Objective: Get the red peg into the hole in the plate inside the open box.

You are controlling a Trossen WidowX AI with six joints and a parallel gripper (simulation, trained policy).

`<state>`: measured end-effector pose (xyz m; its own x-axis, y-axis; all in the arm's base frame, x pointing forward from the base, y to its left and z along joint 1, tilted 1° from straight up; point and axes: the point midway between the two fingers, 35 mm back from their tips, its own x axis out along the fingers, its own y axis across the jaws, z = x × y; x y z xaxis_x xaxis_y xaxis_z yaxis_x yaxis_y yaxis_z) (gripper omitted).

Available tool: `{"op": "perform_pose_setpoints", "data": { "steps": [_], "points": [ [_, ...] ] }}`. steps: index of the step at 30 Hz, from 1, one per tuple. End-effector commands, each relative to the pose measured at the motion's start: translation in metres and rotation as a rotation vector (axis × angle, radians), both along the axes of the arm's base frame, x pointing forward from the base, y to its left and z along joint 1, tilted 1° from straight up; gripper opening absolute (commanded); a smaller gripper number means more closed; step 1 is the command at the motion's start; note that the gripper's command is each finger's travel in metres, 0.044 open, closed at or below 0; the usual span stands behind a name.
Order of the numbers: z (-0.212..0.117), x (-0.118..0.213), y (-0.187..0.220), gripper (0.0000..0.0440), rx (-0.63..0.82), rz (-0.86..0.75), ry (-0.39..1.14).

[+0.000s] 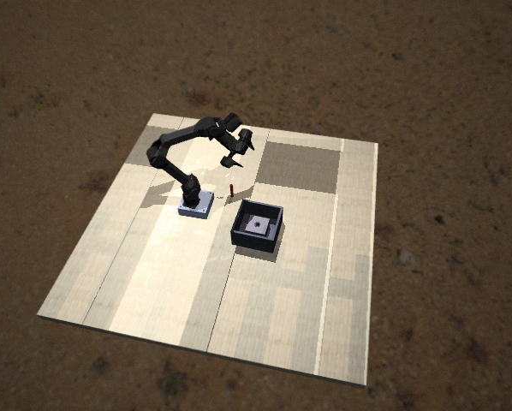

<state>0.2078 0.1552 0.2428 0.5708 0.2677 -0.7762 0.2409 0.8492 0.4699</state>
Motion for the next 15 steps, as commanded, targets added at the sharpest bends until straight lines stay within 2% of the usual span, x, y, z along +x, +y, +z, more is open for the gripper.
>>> {"op": "perform_pose_setpoints", "data": {
  "steps": [1,15],
  "points": [
    [-0.031,-0.010,-0.005,0.0440,-0.051,-0.025,0.126],
    [-0.117,-0.053,-0.020,0.0440,-0.226,-0.162,0.511]
  ]
}}
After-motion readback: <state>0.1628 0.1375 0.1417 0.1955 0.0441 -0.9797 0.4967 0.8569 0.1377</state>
